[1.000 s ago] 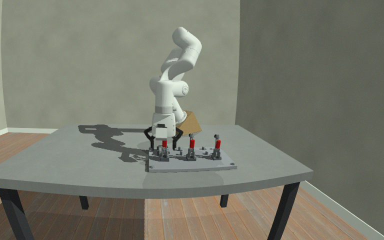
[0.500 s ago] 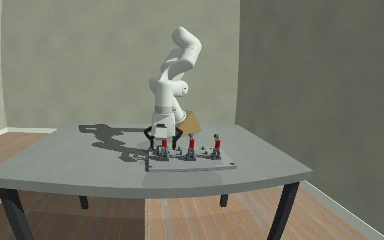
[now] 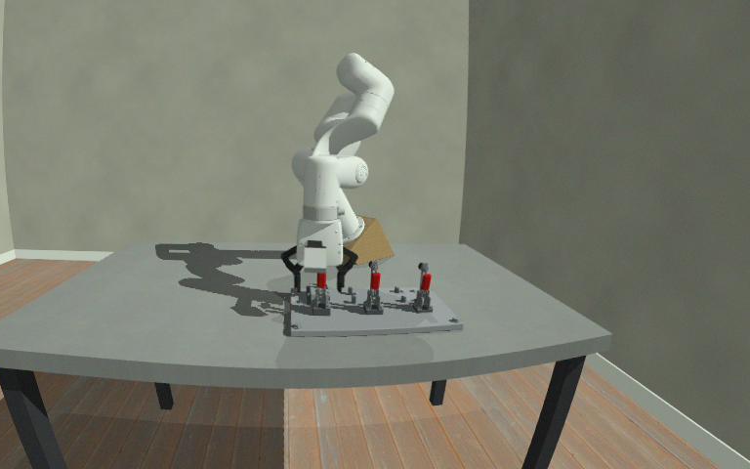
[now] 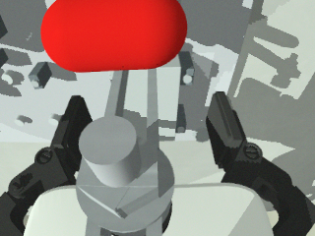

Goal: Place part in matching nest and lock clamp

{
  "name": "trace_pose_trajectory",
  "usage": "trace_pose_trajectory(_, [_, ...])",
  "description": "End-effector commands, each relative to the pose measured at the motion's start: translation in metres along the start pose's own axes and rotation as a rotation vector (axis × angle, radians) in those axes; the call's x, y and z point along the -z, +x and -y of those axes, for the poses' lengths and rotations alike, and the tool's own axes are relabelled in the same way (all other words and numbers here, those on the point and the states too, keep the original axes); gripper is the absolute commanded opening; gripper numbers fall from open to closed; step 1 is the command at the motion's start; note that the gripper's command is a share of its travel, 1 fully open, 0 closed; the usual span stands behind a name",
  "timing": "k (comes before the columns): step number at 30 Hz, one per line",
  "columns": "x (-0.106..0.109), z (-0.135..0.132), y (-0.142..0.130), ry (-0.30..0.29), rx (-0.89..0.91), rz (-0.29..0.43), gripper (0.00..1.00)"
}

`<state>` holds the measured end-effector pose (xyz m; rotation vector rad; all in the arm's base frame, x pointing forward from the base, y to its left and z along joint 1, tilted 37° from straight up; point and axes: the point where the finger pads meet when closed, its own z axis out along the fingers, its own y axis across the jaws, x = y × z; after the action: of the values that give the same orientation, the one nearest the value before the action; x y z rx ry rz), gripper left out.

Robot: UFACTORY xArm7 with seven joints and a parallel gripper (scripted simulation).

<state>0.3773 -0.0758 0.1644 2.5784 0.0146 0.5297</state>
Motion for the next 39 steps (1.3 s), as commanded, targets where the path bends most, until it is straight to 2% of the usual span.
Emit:
trace_pose_trajectory(1, [0.009,0.0,0.001,0.0,0.0,-0.003,1.0])
trace_pose_trajectory(8, [0.033,0.0,0.001,0.0,0.0,-0.003,1.0])
trace_pose_trajectory(18, [0.055,0.0,0.001,0.0,0.0,-0.003,1.0])
trace_pose_trajectory(37, [0.057,0.0,0.001,0.0,0.0,-0.003,1.0])
trace_pose_trajectory(38, [0.057,0.0,0.001,0.0,0.0,-0.003,0.0])
trace_pose_trajectory(39, [0.057,0.0,0.001,0.0,0.0,-0.003,0.0])
